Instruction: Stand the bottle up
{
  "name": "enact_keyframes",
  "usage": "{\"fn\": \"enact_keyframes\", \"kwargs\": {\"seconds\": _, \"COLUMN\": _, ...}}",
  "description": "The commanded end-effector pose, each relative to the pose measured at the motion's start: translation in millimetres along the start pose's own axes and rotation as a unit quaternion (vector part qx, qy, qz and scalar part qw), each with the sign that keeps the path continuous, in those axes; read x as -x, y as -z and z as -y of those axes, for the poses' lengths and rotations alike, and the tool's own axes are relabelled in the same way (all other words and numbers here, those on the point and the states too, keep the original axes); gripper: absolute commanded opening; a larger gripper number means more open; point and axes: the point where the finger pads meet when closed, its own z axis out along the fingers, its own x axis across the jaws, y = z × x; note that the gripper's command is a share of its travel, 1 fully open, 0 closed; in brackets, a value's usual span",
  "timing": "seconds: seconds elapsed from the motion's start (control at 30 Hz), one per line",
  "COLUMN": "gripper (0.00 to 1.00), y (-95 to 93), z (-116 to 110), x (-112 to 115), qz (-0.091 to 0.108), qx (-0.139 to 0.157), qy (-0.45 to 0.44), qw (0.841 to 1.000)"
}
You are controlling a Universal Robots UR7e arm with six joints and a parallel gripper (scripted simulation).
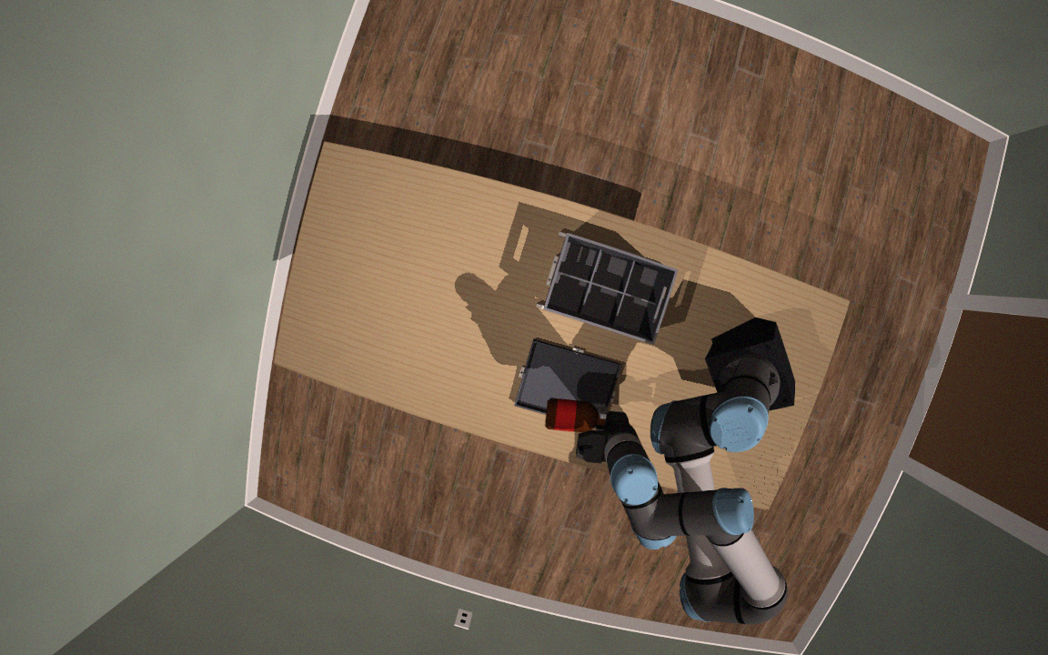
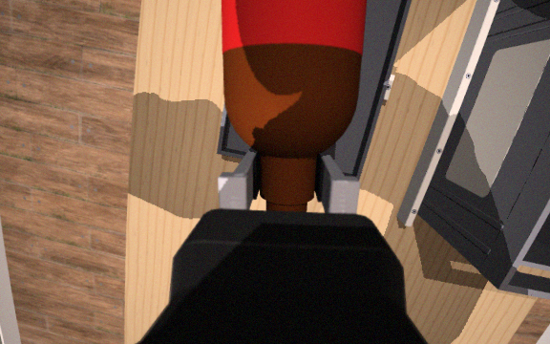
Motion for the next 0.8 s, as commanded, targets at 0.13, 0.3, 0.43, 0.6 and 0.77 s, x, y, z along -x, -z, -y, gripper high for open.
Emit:
{"fn": "enact_keyframes", "kwargs": {"seconds": 0.13, "gripper": 0.0, "y": 0.4, "z": 0.0, "x": -0.1, "qz": 0.002, "qx": -0.003, "qy": 0.038, "qw": 0.999}}
{"fn": "enact_keyframes", "kwargs": {"seconds": 0.3, "gripper": 0.0, "y": 0.4, "z": -0.1, "x": -0.1, "qz": 0.002, "qx": -0.003, "qy": 0.043, "qw": 0.999}}
{"fn": "enact_keyframes", "kwargs": {"seconds": 0.43, "gripper": 0.0, "y": 0.4, "z": -0.1, "x": -0.1, "qz": 0.002, "qx": -0.003, "qy": 0.043, "qw": 0.999}}
{"fn": "enact_keyframes", "kwargs": {"seconds": 0.6, "gripper": 0.0, "y": 0.4, "z": -0.1, "x": -0.1, "qz": 0.002, "qx": -0.003, "qy": 0.043, "qw": 0.999}}
{"fn": "enact_keyframes", "kwargs": {"seconds": 0.77, "gripper": 0.0, "y": 0.4, "z": -0.1, "x": -0.1, "qz": 0.002, "qx": -0.003, "qy": 0.043, "qw": 0.999}}
